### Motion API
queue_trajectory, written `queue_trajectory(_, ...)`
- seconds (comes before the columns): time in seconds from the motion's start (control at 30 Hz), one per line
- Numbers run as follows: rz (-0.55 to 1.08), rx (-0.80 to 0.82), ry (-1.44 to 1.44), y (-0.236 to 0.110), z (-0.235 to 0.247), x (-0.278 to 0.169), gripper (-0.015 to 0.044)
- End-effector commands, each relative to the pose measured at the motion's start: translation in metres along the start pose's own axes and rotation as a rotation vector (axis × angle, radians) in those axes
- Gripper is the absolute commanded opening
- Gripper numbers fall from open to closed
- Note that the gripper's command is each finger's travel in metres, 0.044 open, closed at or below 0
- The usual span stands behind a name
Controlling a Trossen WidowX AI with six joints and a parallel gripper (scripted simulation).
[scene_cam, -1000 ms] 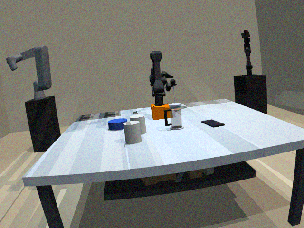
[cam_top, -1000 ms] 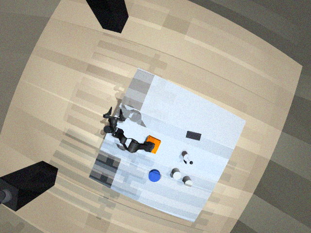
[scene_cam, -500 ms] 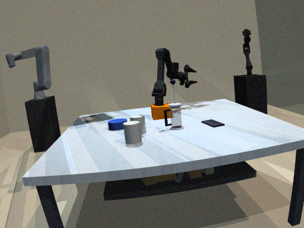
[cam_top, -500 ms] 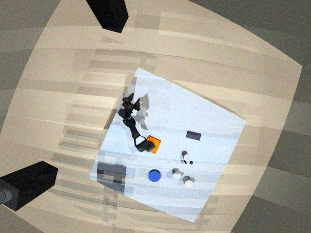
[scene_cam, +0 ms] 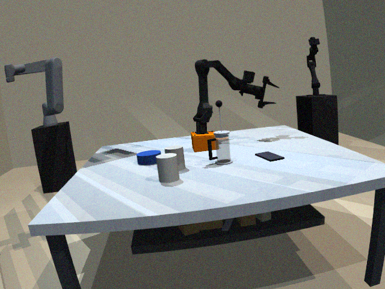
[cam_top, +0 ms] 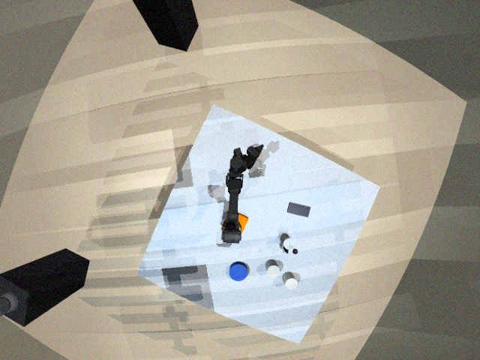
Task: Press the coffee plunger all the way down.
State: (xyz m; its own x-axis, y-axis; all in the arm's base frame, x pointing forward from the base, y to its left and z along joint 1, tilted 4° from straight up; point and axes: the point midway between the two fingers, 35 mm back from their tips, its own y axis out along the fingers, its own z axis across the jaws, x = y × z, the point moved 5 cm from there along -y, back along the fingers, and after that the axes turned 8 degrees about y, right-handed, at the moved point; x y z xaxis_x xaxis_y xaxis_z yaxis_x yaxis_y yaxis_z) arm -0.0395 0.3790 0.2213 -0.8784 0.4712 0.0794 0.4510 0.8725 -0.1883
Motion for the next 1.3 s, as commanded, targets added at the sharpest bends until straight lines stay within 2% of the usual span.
queue_trajectory(0.0,0.073,-0.004,0.144,0.016,-0.017,-0.041,0.0440)
queue_trajectory(0.27,0.292,-0.013,0.469,0.035,-0.052,-0.164,0.0440)
queue_trajectory(0.5,0.481,-0.069,0.791,0.010,-0.072,-0.270,0.0440)
queue_trajectory(0.7,0.635,-0.165,1.079,-0.038,-0.081,-0.346,0.0440)
queue_trajectory(0.9,0.789,-0.312,1.360,-0.103,-0.081,-0.398,0.0440)
queue_trajectory(1.07,0.874,-0.479,1.610,-0.162,-0.081,-0.423,0.0440)
queue_trajectory(1.27,0.932,-0.703,1.869,-0.222,-0.079,-0.432,0.0440)
